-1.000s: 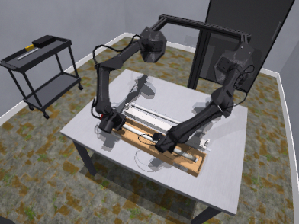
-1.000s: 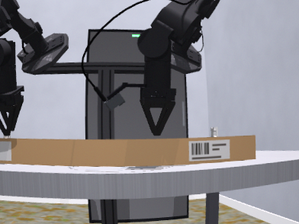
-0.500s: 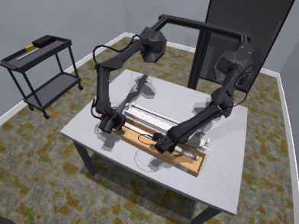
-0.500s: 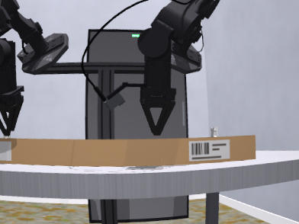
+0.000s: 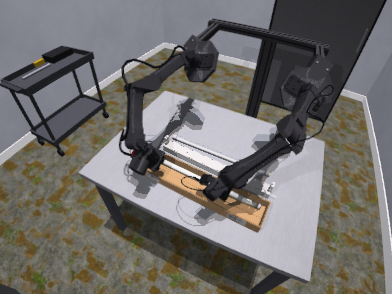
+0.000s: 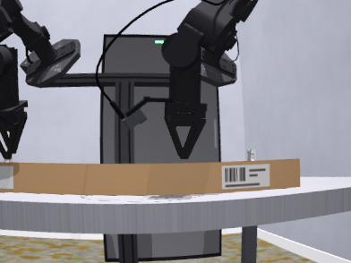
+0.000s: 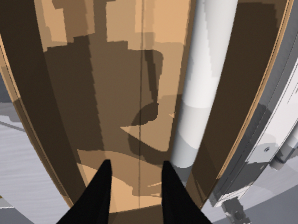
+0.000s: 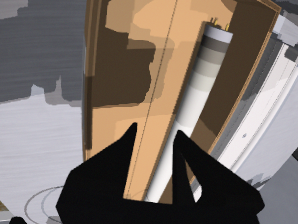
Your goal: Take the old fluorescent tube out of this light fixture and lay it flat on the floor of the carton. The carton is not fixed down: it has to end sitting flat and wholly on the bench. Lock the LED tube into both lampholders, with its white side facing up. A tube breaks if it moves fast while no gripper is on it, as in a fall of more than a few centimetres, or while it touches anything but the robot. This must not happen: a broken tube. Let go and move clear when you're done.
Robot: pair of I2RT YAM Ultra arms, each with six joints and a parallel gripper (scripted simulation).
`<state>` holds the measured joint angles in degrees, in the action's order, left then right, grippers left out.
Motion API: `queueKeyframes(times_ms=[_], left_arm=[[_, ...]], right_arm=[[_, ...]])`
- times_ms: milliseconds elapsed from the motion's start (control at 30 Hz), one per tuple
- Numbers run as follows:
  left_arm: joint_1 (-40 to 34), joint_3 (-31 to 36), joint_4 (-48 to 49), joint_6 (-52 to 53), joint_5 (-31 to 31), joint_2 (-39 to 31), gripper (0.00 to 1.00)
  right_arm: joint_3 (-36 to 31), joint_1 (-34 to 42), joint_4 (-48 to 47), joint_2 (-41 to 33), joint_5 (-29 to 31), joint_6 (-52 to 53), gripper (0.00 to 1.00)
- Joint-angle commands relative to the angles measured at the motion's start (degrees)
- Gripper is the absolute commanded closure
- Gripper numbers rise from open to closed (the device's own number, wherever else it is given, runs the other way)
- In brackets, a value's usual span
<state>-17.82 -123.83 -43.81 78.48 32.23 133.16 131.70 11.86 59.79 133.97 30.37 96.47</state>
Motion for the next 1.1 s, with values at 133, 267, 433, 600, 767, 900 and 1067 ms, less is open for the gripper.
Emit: queueKeyframes(times_ms=[133, 267, 433, 600, 767, 900, 1067], left_arm=[[-1.4, -2.1, -0.7, 0.6, -1.0, -0.8, 0.68], [-1.4, -2.1, -0.6, 0.6, -1.0, -0.9, 0.68], [-1.2, -0.6, 0.9, -1.3, -1.4, -2.5, 0.68], [0.4, 2.4, 2.0, -4.6, -2.7, -4.2, 0.68], [0.5, 5.0, 4.0, -9.1, -4.7, -7.7, 0.68], [2.0, 8.0, 6.5, -13.9, -6.6, -11.7, 0.68], [2.5, 11.3, 9.0, -18.5, -8.3, -15.5, 0.68]], right_arm=[[0.8, 0.9, 0.4, -1.4, 0.8, 0.5, 0.68], [1.4, 0.8, 0.4, -1.1, 0.8, 0.5, 0.68], [0.2, 0.3, -1.3, -1.9, -0.2, -1.3, 0.68], [-2.6, 0.7, -3.1, -4.3, -1.5, -5.0, 0.68], [-5.5, -1.2, -6.0, -7.6, -2.9, -10.3, 0.68], [-8.8, -1.2, -9.2, -11.5, -4.5, -15.9, 0.68], [-12.4, -2.4, -12.7, -15.3, -6.2, -21.6, 0.68]])
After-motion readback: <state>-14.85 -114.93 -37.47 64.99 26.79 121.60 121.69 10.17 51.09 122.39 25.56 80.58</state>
